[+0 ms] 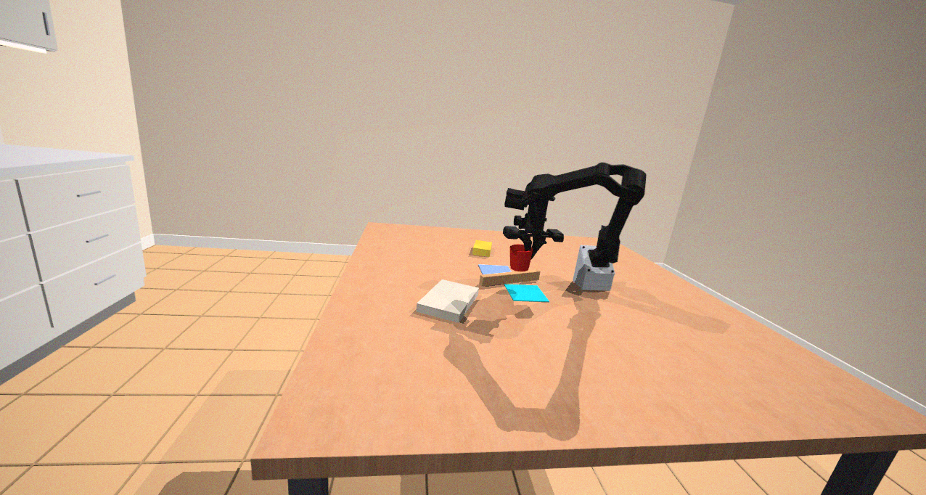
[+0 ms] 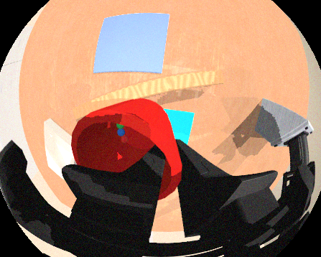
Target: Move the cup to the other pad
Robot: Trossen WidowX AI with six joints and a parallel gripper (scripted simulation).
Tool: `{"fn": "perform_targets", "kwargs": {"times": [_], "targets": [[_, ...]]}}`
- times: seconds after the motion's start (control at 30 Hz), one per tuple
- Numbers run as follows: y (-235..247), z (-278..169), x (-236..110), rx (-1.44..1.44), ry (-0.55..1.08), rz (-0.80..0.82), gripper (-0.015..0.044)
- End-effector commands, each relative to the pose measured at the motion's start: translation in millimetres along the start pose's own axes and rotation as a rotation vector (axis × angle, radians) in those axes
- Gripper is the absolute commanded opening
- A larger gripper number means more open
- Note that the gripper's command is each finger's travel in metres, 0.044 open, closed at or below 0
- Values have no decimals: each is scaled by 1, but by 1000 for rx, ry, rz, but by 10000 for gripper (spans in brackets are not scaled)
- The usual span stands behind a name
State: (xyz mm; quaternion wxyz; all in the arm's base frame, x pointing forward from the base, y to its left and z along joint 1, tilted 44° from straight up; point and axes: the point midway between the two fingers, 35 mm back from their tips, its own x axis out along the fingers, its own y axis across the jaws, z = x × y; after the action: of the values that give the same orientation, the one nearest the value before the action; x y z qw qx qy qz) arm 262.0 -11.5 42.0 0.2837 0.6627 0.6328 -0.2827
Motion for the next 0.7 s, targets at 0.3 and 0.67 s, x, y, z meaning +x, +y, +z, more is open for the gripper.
{"fn": "perform_targets", "kwargs": {"times": [0.3, 0.67], "targets": [[-9, -26, 0, 7, 6, -1, 0], [-17, -45, 0, 8, 8, -2, 0]]}}
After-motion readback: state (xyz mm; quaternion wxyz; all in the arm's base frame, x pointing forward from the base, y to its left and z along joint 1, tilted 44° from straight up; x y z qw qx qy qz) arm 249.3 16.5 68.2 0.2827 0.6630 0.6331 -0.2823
